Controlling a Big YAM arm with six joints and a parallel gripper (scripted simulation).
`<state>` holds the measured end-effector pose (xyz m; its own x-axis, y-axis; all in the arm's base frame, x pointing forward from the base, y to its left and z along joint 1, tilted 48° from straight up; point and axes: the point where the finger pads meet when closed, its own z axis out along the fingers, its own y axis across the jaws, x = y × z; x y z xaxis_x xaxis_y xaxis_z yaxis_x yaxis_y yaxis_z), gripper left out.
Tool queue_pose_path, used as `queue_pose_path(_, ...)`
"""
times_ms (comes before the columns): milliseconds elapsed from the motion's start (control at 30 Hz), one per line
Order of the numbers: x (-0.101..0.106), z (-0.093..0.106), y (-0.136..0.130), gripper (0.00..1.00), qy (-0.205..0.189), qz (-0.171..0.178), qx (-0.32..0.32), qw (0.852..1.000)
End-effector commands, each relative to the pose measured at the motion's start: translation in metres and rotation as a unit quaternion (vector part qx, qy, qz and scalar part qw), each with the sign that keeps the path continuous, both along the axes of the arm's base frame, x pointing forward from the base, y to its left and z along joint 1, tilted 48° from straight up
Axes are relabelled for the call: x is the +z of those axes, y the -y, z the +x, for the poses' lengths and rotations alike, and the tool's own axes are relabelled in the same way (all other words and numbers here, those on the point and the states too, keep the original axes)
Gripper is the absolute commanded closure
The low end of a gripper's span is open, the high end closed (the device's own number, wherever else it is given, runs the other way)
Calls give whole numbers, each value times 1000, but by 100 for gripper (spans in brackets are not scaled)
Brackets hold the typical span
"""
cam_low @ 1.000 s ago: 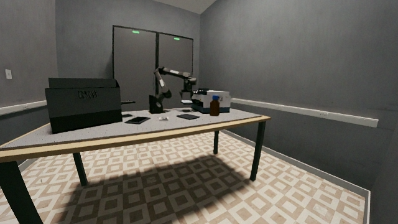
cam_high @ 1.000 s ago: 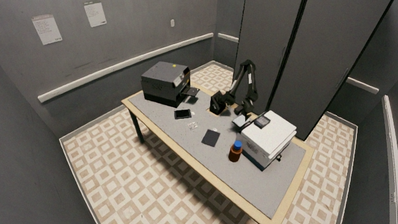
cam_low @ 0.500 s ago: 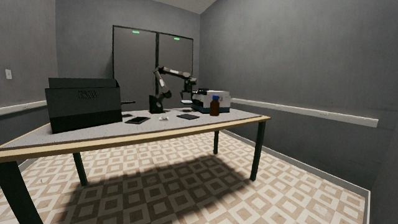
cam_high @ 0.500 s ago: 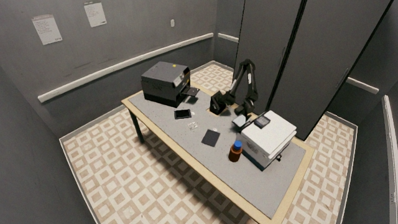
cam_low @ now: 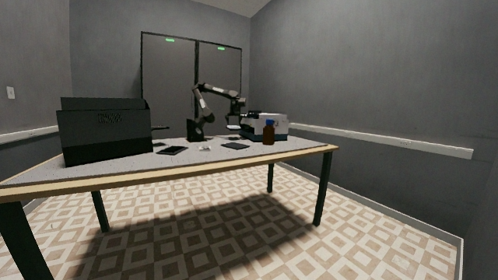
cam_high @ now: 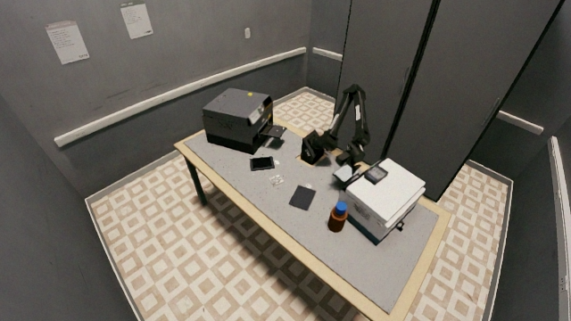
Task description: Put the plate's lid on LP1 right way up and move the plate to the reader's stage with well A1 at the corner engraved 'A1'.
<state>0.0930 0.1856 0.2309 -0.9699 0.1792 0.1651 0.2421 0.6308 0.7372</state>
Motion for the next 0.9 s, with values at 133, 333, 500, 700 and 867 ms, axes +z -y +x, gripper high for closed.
queue_pose_path(133,2,2,1,0,4,-1,-1,1000)
queue_pose_path(333,16,8,-2,0,19,12,-5,1000)
queue_pose_path(500,19,6,-2,0,14,11,-7,1000)
queue_pose_path(700,20,1,-3,0,13,9,2,1000)
queue_pose_path(867,23,5,-5,0,19,13,-3,1000)
